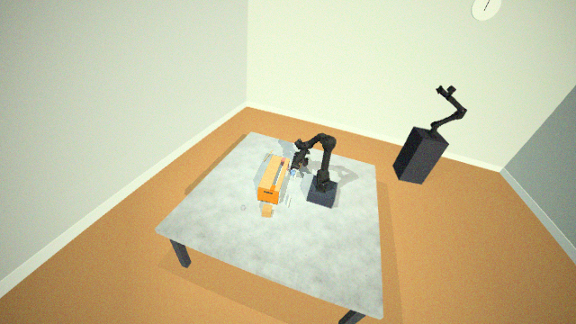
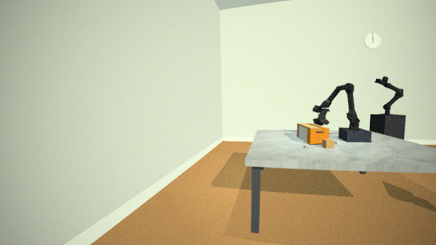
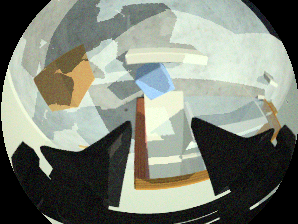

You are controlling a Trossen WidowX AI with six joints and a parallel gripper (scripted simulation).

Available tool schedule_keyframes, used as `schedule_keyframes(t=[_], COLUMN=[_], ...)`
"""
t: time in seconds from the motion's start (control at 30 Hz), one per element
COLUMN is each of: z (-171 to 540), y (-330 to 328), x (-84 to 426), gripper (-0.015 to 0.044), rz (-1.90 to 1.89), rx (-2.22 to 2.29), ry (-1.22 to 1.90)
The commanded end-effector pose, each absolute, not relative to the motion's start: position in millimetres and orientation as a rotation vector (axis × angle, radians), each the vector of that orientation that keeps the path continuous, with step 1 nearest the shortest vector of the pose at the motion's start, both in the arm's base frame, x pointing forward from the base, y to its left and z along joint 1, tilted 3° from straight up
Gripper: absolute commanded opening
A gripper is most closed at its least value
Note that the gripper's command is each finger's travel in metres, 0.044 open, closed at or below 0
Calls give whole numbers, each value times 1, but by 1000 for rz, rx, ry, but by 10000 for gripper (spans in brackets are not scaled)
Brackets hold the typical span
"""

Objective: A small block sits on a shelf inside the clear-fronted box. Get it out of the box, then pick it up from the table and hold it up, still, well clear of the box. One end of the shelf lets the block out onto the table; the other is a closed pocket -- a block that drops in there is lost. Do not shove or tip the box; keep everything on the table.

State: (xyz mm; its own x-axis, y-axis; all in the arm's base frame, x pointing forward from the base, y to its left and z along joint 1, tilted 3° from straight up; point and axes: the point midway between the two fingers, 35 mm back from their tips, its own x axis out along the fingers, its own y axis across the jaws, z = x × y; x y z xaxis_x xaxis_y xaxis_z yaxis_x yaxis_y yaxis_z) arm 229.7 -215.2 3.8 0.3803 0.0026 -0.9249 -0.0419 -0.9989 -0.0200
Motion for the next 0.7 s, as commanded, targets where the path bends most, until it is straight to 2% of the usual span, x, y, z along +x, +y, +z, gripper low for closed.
schedule_keyframes(t=[0.0, 0.67], z=[-1, -34], y=[-216, -217], x=[231, 229], gripper=[285, 285], rz=[1713, 1714], rx=[-2589, -2589], ry=[47, 47])
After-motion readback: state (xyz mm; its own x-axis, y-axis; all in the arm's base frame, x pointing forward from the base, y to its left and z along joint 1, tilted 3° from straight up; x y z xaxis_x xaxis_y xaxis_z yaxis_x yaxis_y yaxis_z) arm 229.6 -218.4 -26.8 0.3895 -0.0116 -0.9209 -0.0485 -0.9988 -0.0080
